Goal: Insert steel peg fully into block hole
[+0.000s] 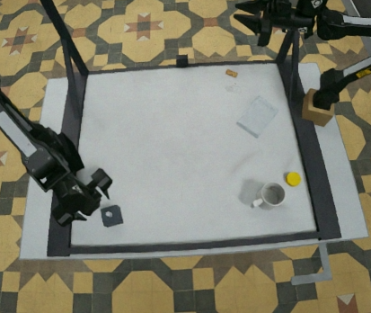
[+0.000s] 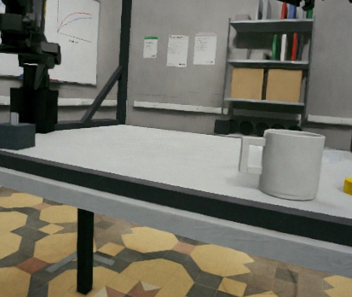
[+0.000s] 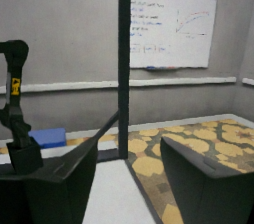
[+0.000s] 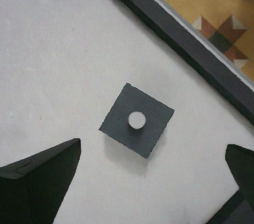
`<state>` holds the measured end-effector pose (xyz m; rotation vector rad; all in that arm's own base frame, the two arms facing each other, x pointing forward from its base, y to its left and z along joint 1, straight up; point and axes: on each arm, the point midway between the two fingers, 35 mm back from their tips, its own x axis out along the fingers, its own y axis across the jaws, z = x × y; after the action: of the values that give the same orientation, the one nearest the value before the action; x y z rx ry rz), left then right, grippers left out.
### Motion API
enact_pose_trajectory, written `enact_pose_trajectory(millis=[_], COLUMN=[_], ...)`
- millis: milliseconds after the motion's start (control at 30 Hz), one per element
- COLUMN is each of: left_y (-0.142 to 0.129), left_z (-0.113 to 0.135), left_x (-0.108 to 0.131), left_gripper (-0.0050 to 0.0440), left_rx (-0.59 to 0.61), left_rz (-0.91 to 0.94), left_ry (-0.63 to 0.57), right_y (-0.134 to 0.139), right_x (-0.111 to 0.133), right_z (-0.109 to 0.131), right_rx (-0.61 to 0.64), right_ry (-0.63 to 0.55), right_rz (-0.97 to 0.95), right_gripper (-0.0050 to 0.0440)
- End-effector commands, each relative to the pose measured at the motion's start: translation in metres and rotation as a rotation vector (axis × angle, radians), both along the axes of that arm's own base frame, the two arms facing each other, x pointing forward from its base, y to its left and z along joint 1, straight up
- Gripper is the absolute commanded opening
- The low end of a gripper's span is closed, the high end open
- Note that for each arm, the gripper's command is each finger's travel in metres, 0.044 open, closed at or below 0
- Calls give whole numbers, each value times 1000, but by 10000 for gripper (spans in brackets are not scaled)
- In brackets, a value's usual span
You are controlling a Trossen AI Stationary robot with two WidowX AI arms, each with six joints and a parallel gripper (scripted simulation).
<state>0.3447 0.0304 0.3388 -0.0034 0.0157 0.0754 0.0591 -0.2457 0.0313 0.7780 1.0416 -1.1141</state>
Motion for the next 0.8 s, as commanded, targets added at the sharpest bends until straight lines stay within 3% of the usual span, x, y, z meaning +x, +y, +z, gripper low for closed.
enact_pose_trajectory(millis=[0,533,767], left_y=[-22,-31,-30], left_z=[-7,-10,-8], left_x=[-22,-31,-30], left_gripper=[200,200,200], left_rx=[8,8,6], left_rz=[-48,-77,-75], left_ry=[-56,-83,-84], right_y=[1,2,23], right_x=[0,2,20], right_z=[1,3,26], right_rx=[-11,-14,-73], right_ry=[-2,-13,-93], right_rz=[-16,-3,79], right_gripper=[440,440,440])
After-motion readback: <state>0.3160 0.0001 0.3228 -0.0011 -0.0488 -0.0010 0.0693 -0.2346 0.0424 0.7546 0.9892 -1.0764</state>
